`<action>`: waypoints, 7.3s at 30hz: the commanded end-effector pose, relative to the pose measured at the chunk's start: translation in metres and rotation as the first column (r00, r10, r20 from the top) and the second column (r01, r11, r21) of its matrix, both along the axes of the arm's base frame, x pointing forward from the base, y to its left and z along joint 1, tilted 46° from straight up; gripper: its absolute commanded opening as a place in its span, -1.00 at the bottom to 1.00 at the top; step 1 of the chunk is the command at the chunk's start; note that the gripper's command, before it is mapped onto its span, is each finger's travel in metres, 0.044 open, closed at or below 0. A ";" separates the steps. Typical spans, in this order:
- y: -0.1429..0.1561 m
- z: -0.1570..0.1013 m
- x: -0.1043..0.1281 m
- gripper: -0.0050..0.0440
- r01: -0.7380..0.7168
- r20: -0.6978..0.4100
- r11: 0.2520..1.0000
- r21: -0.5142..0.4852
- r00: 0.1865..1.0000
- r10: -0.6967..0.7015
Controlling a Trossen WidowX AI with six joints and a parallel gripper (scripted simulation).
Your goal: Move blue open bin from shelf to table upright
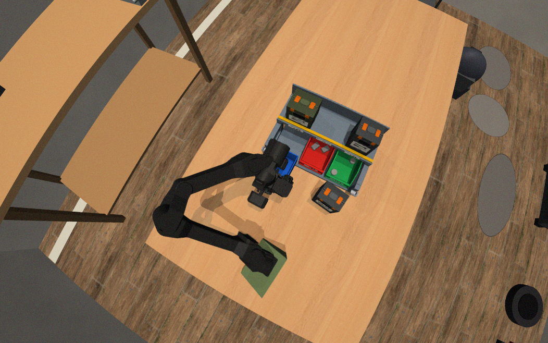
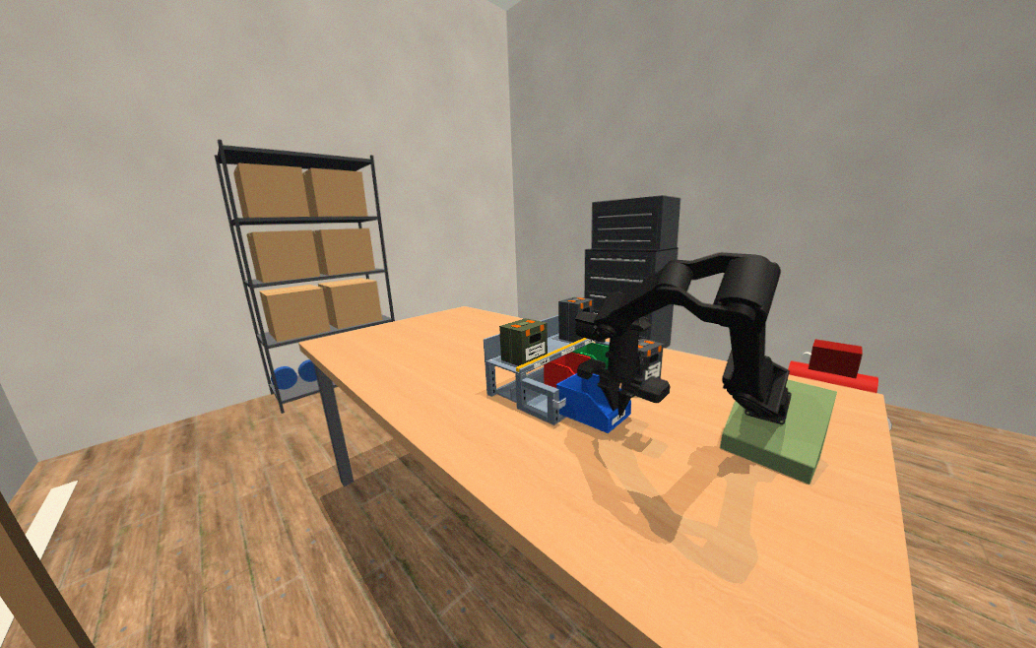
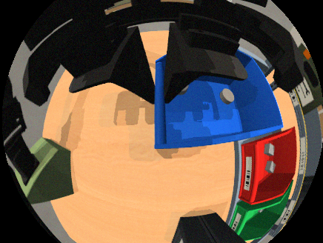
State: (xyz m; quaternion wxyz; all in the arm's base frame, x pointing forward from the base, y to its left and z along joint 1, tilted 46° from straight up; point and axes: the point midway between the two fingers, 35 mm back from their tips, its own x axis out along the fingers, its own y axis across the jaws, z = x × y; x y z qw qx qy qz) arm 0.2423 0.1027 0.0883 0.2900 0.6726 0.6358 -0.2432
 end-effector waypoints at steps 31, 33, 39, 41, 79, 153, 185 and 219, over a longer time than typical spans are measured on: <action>0.011 -0.006 0.003 -0.80 -0.025 -0.002 1.000 0.001 1.000 0.025; 0.011 -0.006 0.003 -0.80 -0.025 -0.002 1.000 0.001 1.000 0.025; 0.011 -0.006 0.003 -0.80 -0.025 -0.002 1.000 0.001 1.000 0.025; 0.011 -0.006 0.003 -0.80 -0.025 -0.002 1.000 0.001 1.000 0.025; 0.012 -0.007 0.003 -0.80 -0.025 0.000 1.000 0.002 1.000 0.025; 0.011 -0.006 0.004 -0.18 -0.024 0.007 1.000 0.002 1.000 0.024; -0.054 0.057 0.000 -0.18 -0.025 -0.002 1.000 0.000 1.000 0.025; -0.043 0.045 0.001 -0.18 -0.025 -0.002 1.000 -0.001 1.000 0.025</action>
